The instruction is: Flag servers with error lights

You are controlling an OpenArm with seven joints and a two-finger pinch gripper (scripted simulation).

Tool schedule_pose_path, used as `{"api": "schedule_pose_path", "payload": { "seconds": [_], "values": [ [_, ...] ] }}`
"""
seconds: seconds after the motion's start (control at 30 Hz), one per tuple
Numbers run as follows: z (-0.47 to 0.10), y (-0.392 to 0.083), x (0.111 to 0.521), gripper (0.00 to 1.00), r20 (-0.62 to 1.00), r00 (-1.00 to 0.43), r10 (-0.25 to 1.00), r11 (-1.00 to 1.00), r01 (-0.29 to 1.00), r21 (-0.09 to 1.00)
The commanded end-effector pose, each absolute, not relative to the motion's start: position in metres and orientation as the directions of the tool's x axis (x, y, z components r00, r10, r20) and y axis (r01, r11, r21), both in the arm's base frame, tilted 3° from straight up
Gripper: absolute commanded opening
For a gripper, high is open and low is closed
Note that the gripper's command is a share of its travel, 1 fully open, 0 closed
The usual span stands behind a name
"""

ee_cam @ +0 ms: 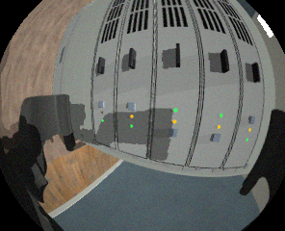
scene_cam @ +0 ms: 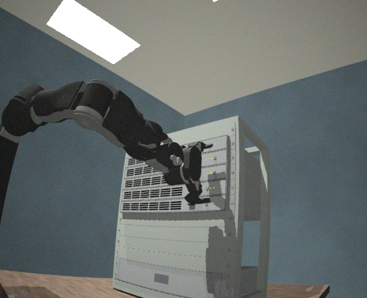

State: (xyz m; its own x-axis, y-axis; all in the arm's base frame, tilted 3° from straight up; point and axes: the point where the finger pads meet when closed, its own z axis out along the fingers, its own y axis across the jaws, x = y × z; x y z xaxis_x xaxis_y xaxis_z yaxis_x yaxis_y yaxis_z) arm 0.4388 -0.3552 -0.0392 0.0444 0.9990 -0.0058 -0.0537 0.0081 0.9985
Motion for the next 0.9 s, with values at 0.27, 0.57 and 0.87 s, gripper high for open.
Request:
{"api": "schedule_pose_path", "payload": {
  "seconds": [0.27,0.57,0.87],
  "values": [
    [-0.007,-0.358,0.437,1.00,-0.002,0.053,0.999,0.005,-0.046,0.999],
    [-0.007,-0.357,0.437,1.00,-0.002,0.051,0.999,0.004,-0.046,0.999],
    [-0.007,-0.357,0.437,1.00,-0.002,0.051,0.999,0.004,-0.046,0.999]
  ]
}}
